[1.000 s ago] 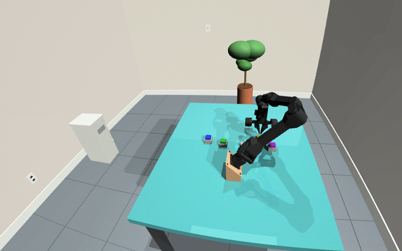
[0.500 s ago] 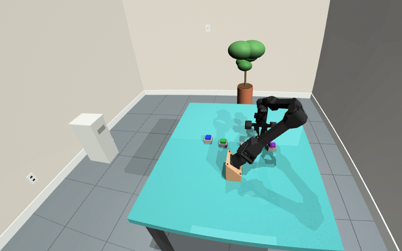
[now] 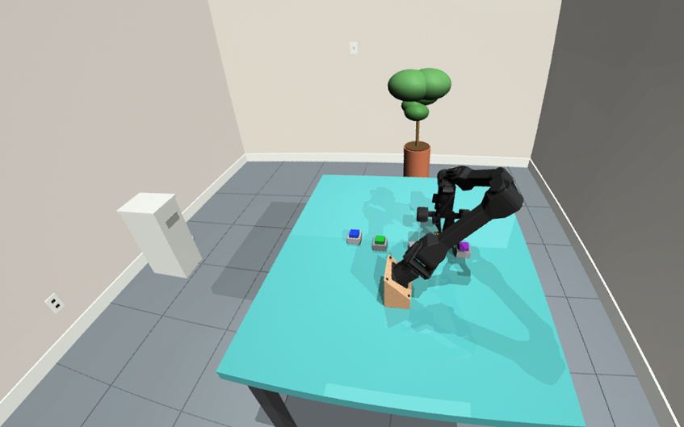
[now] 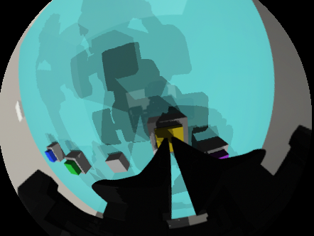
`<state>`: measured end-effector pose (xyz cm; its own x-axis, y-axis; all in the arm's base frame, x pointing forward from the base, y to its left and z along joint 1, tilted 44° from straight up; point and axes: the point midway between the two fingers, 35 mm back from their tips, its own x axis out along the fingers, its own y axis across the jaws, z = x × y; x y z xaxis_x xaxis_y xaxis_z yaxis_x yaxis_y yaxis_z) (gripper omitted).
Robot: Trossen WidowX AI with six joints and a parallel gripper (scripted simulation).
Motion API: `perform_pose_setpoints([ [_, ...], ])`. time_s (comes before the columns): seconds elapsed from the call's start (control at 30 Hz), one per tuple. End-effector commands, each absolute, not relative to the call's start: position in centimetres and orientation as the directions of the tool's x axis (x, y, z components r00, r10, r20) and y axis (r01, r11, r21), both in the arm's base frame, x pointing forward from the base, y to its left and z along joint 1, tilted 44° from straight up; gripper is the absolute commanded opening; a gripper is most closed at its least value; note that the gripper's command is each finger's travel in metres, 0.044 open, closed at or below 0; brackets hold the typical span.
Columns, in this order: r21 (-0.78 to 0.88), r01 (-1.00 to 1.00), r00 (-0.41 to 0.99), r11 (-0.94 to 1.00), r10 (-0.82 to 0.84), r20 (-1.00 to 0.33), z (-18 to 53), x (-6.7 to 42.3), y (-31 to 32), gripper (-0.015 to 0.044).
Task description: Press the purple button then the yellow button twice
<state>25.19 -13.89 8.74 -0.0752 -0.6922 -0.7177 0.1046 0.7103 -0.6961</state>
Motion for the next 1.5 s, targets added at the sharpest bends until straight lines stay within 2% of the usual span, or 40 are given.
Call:
perform_pose_setpoints([
  [0.0, -0.699, 0.102, -0.079, 0.708, -0.695, -0.715, 8.7, 25.1, -14.0, 0.0020],
  [0.4, -0.698, 0.102, -0.079, 0.709, -0.693, -0.716, 11.1, 25.4, -11.7, 0.0020],
  [0.57, -0.670, 0.081, -0.044, 0.738, -0.669, -0.742, 9.5, 27.7, -8.6, 0.0151],
  [0.73, -0.633, 0.068, -0.028, 0.772, -0.632, -0.774, 5.8, 30.8, -1.8, 0.0283],
  [0.9, -0.625, 0.073, -0.046, 0.777, -0.623, -0.781, 1.4, 31.5, 5.5, 0.0400],
  [1.17, -0.668, 0.097, -0.074, 0.738, -0.664, -0.744, -6.3, 27.9, 15.7, 0.0400],
  [1.47, -0.681, 0.104, -0.076, 0.725, -0.677, -0.732, -7.6, 26.8, 17.2, 0.0400],
])
